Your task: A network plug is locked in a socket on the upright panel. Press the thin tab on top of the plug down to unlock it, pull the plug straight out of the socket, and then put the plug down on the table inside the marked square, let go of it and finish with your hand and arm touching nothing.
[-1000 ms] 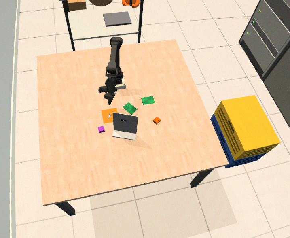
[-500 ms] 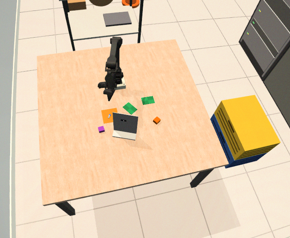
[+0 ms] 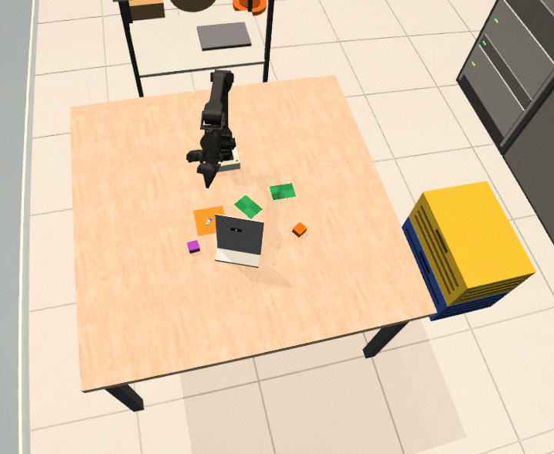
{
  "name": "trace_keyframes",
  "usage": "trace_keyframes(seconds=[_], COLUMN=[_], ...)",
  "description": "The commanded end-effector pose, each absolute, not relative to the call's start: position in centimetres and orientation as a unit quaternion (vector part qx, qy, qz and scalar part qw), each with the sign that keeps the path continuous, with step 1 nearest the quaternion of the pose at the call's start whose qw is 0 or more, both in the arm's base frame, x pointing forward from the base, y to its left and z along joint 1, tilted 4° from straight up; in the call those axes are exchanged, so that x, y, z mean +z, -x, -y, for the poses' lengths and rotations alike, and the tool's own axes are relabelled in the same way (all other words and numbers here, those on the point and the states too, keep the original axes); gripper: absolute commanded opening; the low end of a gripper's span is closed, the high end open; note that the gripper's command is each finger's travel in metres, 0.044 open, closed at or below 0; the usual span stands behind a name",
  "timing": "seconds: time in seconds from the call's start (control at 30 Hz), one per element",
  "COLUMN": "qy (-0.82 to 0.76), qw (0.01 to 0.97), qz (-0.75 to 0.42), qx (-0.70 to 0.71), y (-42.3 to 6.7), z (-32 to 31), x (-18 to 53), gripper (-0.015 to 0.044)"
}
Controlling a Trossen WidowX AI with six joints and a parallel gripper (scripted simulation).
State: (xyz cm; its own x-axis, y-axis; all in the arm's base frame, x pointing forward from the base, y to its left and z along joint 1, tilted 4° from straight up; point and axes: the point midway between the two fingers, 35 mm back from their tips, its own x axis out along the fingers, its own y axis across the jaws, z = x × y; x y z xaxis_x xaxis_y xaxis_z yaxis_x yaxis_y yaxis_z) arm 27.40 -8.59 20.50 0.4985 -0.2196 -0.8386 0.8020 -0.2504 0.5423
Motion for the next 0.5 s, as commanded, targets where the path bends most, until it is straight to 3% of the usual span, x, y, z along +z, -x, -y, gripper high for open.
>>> trace_keyframes(seconds=[0.0,0.1,0.47], qy=[-0.653,-0.653,-0.653], qw=[0.569,0.569,0.569], qz=[-0.220,-0.220,-0.220], qx=[-0.449,-0.449,-0.449], y=[-27.32,-27.32,-27.32], z=[8.61,8.61,8.61], x=[20.71,20.71,20.71], gripper=[0.0366,0.0440,0.0440])
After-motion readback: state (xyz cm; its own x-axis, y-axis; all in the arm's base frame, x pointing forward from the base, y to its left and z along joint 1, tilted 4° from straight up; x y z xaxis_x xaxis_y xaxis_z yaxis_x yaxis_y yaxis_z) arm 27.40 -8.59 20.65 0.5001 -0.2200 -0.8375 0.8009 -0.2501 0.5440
